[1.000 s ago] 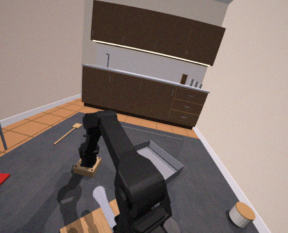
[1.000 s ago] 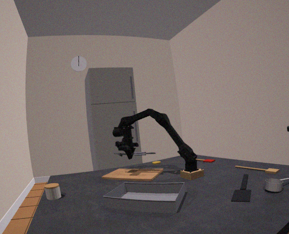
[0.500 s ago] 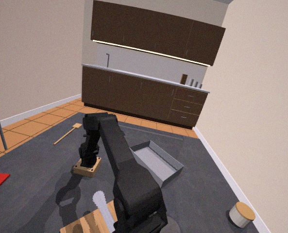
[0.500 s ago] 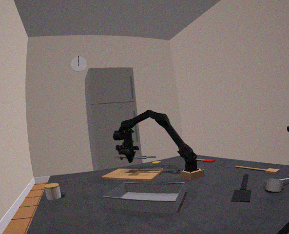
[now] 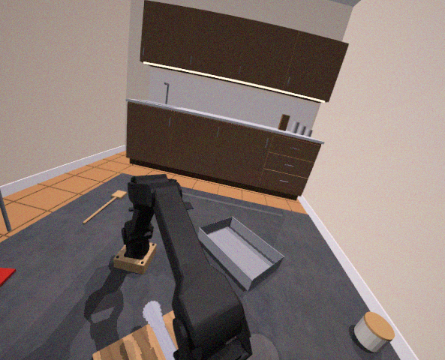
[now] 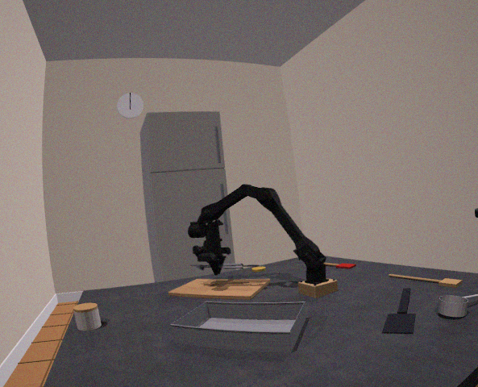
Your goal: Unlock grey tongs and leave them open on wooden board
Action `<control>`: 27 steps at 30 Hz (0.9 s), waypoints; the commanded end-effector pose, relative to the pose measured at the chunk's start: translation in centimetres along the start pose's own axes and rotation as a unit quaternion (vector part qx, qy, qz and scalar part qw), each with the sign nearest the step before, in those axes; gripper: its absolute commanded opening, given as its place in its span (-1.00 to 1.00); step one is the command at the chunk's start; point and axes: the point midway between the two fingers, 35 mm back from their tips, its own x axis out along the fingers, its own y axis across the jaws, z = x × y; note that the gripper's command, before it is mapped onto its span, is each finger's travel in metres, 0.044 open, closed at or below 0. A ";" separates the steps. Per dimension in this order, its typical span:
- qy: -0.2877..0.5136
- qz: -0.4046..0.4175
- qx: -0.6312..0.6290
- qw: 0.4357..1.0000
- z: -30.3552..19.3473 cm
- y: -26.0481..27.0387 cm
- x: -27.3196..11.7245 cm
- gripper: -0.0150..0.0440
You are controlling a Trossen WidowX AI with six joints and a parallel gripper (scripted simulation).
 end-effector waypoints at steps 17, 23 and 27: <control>0.001 0.000 0.000 1.000 -0.4 0.0 2.2 -0.91; 0.001 0.000 0.000 1.000 -0.4 0.0 2.2 -0.38; 0.001 0.000 0.000 1.000 -0.4 0.0 2.2 -0.02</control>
